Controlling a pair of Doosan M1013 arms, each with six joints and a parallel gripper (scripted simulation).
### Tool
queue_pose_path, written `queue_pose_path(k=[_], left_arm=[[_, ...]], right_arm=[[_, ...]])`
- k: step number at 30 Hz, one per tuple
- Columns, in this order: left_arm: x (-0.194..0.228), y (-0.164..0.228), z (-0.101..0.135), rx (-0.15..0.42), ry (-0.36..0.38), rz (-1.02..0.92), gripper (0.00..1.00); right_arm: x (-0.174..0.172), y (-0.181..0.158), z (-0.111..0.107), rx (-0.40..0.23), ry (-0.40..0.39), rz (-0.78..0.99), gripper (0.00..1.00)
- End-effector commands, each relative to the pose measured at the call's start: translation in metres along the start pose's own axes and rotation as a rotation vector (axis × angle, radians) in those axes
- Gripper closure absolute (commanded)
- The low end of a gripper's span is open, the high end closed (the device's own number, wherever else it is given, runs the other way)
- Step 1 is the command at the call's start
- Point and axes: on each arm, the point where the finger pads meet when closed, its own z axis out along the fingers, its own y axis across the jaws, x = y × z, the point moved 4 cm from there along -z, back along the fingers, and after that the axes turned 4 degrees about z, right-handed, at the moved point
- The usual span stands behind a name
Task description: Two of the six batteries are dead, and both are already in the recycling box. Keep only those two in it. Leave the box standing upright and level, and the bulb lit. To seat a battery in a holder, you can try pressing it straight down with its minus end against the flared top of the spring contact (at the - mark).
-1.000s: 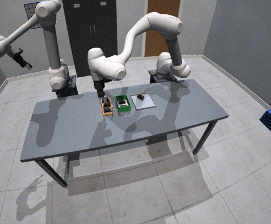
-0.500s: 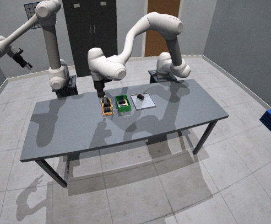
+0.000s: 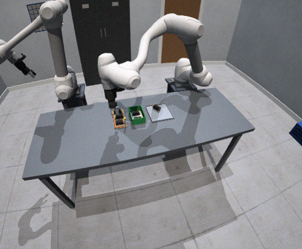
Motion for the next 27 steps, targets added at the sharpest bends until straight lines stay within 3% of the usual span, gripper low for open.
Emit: queue_pose_path(k=[1, 9, 27], left_arm=[[0.0, 0.0, -0.003, -0.002, -0.001, 0.0, 0.1], [0.0, 0.0, -0.017, -0.002, -0.001, 0.0, 0.1], [0.0, 0.0, -0.017, -0.002, -0.001, 0.0, 0.1]], right_arm=[[0.0, 0.0, -0.001, -0.001, -0.001, 0.0, 0.0], [0.0, 0.0, -0.001, -0.001, -0.001, 0.0, 0.0], [0.0, 0.0, -0.001, -0.001, -0.001, 0.0, 0.0]])
